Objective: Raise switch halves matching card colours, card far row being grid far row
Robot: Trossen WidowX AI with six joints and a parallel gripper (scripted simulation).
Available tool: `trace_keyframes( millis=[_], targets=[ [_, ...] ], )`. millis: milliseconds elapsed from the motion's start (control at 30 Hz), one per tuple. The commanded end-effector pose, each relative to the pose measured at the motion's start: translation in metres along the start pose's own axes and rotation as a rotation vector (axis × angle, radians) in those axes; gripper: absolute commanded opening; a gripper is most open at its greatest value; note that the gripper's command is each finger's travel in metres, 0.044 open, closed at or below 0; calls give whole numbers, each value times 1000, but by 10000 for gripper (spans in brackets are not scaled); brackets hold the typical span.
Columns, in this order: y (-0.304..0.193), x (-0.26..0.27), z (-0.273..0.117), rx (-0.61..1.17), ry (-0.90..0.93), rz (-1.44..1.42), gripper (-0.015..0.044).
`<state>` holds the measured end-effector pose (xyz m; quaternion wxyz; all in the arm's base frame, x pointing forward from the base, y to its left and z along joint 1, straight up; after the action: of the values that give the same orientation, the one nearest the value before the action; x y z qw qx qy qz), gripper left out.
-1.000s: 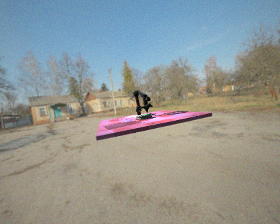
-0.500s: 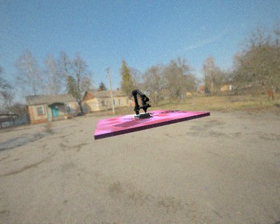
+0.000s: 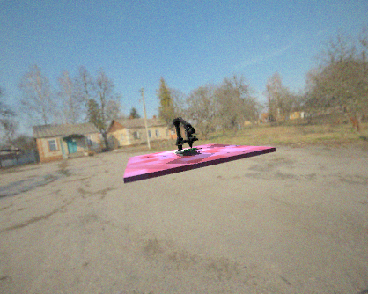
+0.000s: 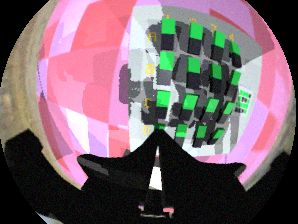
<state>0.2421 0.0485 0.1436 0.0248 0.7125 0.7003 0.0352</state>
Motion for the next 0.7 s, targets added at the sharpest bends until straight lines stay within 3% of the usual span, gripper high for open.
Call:
trace_keyframes(
  millis=[0,667],
  targets=[
    [0,0,1,2,-5,4,0],
    [0,0,3,2,-5,4,0]
  ],
)
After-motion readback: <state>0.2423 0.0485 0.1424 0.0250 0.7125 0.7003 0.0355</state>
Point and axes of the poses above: the point midway between the two fingers, 35 mm back from their tips, its own z axis out along the fingers, its own x axis across the jaws, y = z × x, the point moved 8 cm from there along -z, back along the fingers, and after that the axes turned 7 degrees about z, right-handed, at the moved point
